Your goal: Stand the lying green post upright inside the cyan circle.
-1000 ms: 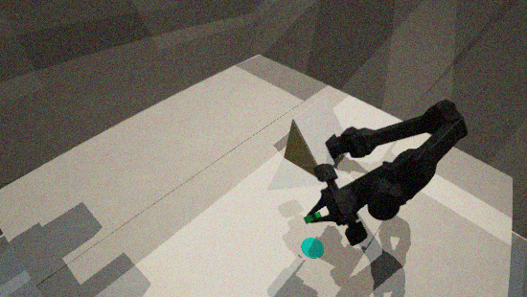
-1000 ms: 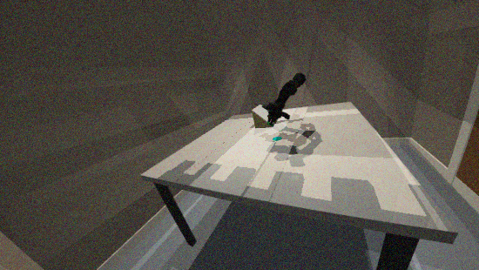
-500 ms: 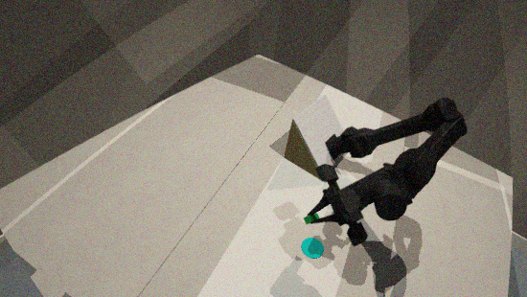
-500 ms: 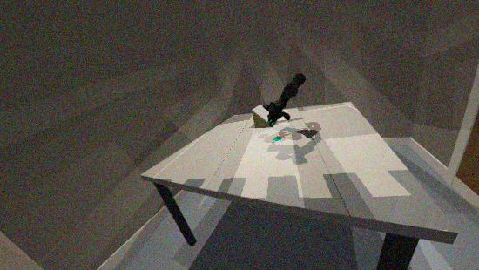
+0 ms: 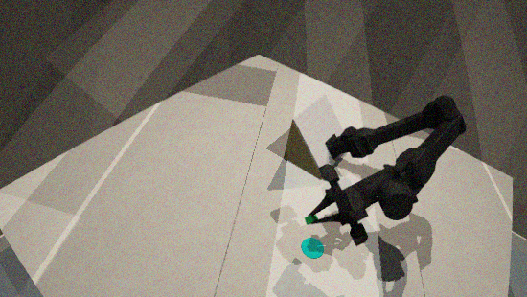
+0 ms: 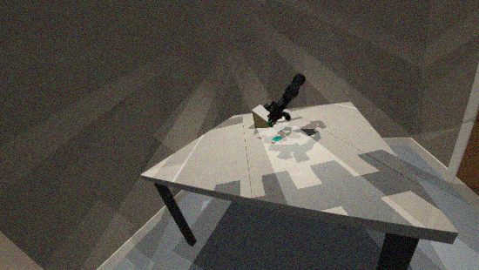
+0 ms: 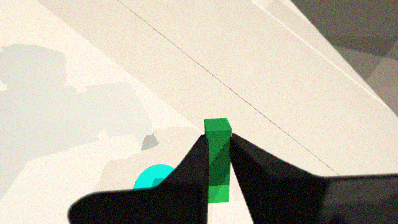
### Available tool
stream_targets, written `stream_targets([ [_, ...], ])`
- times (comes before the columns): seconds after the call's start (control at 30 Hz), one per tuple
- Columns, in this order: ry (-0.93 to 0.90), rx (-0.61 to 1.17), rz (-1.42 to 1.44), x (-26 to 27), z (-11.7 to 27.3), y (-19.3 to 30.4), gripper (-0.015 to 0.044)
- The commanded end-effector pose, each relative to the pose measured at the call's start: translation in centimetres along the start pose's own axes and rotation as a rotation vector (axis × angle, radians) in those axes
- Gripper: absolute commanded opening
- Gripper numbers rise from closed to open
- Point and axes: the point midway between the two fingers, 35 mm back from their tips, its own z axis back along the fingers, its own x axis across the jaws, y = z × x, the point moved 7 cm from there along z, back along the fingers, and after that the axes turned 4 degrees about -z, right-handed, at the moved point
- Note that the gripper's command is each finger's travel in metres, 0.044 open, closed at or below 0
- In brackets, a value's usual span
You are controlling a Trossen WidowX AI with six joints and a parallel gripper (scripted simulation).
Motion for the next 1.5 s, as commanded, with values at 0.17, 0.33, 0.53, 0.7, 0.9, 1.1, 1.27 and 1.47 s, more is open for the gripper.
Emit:
stream_targets([
  [0.17, -0.007, -0.064, -0.017, 0.0, 0.3, 0.3, 0.0023],
  [0.33, -0.012, -0.099, -0.026, 0.1, 0.4, 0.5, 0.0023],
  [0.53, -0.021, -0.14, -0.037, 0.1, 0.5, 0.8, 0.0023],
  [0.7, -0.029, -0.174, -0.048, 0.1, 0.7, 1.0, 0.0023],
  [0.9, -0.04, -0.214, -0.062, 0.1, 0.8, 1.3, 0.0023],
  [1.1, -0.052, -0.254, -0.078, 0.1, 1.0, 1.5, 0.0023],
  [1.27, -0.063, -0.287, -0.092, 0.1, 1.2, 1.8, 0.0023],
  [1.47, -0.078, -0.327, -0.11, 0.1, 1.3, 2.0, 0.0023],
])
